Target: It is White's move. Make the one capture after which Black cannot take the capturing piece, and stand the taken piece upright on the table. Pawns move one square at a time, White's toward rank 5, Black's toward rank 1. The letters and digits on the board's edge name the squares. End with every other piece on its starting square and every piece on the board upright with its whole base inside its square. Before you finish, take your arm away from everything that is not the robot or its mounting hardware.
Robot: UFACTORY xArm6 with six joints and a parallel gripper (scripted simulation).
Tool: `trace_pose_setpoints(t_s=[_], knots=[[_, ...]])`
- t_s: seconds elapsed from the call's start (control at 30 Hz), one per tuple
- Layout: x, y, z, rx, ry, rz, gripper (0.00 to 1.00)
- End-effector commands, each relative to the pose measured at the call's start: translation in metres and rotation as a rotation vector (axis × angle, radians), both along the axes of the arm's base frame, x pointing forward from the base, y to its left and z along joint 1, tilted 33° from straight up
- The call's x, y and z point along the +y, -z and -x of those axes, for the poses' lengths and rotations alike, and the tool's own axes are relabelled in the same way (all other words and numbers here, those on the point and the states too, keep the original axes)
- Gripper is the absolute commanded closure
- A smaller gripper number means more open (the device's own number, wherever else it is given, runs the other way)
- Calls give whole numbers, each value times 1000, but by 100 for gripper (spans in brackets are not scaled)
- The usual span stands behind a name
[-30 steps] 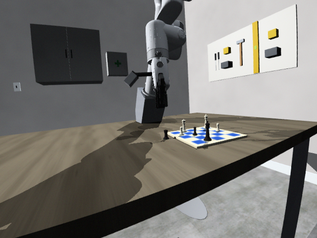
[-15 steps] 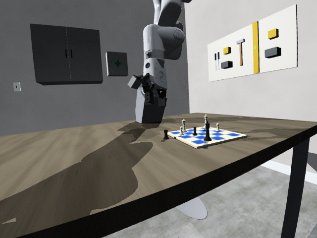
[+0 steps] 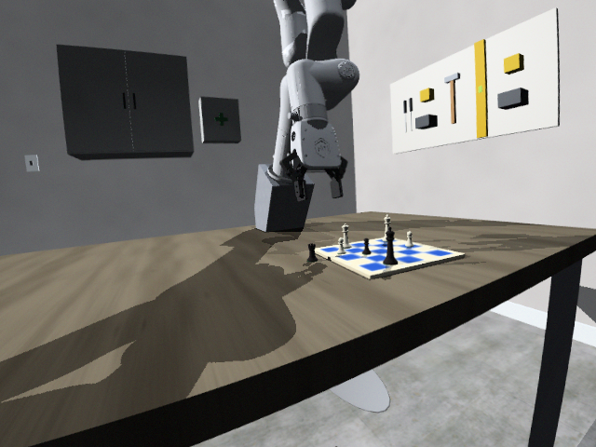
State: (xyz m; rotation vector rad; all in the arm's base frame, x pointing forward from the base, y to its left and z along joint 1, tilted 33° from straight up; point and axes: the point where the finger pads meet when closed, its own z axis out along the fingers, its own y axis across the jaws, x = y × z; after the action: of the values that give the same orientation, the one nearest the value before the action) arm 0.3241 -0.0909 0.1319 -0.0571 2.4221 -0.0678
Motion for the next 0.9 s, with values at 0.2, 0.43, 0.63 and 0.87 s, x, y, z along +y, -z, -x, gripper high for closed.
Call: trace_pose_setpoints(t_s=[0.2,0.43,0.63,0.87], knots=[[55,-11,-3,7,362,-314,0],[59,-12,-4,12,553,-488,58],[59,-12,-4,29,738,-611,58],[59,-12,-4,65,960,-734,58]])
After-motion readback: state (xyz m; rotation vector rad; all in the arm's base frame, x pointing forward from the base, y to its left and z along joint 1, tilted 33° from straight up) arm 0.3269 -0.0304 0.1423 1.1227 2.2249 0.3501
